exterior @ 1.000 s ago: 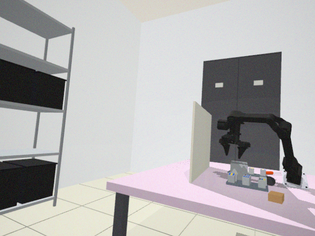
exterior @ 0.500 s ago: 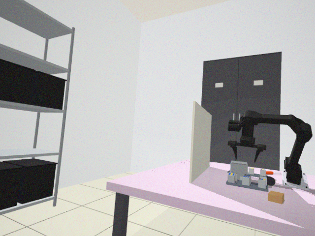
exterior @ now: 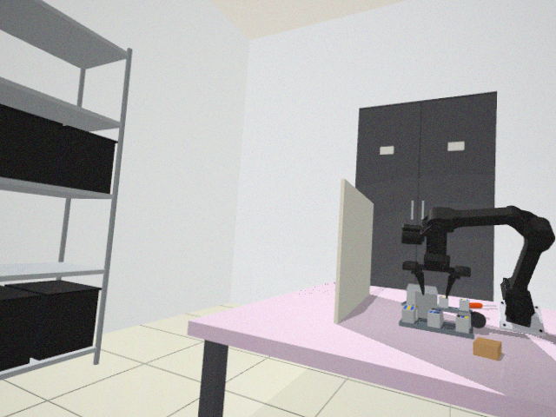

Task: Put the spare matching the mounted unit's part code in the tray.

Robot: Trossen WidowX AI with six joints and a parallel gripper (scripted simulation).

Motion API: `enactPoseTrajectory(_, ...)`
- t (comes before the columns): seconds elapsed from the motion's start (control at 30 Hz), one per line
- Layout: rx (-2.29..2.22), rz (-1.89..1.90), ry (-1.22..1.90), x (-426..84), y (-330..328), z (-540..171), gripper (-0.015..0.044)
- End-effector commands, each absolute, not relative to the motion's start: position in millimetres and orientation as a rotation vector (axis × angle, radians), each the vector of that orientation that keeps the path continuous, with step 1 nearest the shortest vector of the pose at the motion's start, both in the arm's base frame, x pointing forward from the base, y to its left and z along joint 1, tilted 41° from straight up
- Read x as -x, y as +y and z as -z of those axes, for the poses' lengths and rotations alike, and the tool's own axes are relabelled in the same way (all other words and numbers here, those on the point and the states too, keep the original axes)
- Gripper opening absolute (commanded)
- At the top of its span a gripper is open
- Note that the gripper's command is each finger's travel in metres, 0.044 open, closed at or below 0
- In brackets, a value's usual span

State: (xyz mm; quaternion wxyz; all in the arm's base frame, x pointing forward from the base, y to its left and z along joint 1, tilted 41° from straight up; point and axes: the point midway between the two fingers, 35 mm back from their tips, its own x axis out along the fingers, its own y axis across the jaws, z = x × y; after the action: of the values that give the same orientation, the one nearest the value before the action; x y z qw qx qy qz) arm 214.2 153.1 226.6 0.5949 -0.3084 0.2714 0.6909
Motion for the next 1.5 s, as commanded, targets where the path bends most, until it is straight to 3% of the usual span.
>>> enactPoseTrajectory(0.0, 0.71, -1.609, 0.636, -212.9, 155.0, -223.9, 0.03)
enactPoseTrajectory(1.47, 0.71, -1.608, 0.633, -207.8, 197.9, -172.2, 0.03)
